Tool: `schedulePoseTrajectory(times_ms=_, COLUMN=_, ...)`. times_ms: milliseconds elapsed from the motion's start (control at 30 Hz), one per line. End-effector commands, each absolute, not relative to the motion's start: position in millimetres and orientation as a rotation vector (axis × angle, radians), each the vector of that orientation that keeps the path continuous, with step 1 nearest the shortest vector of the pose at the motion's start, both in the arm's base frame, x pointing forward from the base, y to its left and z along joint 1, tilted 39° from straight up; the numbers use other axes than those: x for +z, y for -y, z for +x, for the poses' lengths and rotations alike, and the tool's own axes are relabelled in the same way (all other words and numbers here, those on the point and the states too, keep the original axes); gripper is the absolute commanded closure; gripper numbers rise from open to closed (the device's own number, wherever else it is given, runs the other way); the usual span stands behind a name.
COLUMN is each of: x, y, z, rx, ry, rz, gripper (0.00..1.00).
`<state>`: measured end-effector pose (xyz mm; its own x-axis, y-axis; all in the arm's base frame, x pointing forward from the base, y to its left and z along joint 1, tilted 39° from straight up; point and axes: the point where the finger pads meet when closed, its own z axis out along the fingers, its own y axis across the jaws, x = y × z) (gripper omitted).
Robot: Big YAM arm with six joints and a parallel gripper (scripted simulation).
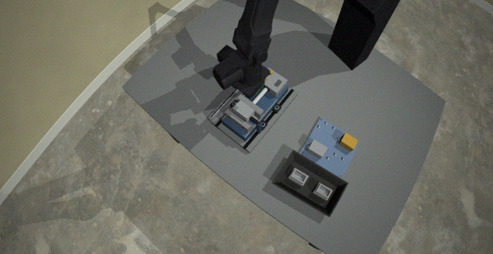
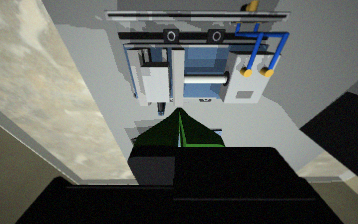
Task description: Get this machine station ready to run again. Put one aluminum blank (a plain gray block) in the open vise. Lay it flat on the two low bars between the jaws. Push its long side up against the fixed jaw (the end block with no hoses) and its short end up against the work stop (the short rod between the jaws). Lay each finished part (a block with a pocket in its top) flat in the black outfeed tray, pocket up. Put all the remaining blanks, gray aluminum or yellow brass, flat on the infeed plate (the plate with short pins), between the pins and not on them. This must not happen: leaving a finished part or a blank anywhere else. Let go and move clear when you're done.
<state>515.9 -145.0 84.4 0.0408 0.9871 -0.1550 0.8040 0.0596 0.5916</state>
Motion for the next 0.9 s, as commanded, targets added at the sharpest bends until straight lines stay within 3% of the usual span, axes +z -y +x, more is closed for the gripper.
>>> schedulePoseTrajectory(times_ms=0, x=109, y=156, z=520, rx=0.46, ry=-1.761, rz=1.763, gripper=1.0)
schedulePoseTrajectory(times_ms=867, x=94, y=158, z=527, rx=0.456, ry=-1.767, rz=1.77, gripper=1.0)
